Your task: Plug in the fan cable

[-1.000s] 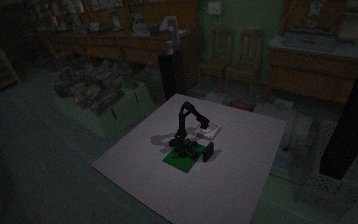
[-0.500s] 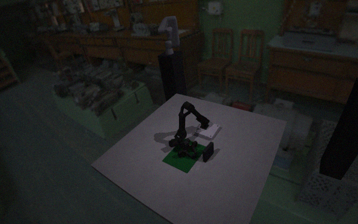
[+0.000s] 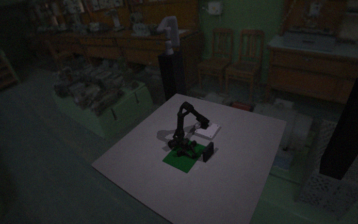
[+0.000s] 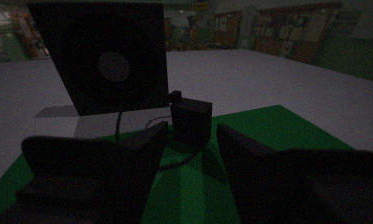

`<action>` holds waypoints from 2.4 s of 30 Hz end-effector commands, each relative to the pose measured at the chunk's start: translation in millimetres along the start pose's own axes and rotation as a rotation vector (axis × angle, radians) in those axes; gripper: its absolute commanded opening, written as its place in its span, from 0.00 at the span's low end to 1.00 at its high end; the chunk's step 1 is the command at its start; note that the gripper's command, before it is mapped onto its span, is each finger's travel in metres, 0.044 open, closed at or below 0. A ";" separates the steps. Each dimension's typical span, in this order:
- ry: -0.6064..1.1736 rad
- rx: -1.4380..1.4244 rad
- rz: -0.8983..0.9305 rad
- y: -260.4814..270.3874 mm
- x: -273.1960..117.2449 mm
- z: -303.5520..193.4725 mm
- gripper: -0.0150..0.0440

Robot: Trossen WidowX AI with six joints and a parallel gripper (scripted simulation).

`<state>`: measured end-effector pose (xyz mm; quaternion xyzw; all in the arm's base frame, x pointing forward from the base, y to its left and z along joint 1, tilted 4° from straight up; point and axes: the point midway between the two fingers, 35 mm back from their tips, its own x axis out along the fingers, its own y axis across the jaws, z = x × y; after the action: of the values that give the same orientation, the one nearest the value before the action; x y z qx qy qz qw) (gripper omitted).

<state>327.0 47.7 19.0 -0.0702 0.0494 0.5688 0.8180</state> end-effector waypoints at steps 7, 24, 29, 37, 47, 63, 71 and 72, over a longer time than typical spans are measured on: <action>0.033 -0.009 -0.011 -4.0 -16.1 -4.6 0.60; 0.047 -0.002 -0.004 -0.4 -44.6 3.5 0.60; 0.041 -0.001 0.001 0.7 -53.3 9.8 0.60; 0.023 0.000 0.007 1.8 -67.5 23.3 0.60; 0.023 0.000 0.007 1.8 -67.3 23.2 0.60; 0.000 -0.001 0.009 1.6 -79.1 36.5 0.60; -0.013 0.002 0.023 2.0 -86.4 47.5 0.60; -0.004 0.007 0.040 3.8 -84.9 47.7 0.60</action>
<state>294.8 -22.0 76.6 -0.0602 0.0468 0.5741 0.8152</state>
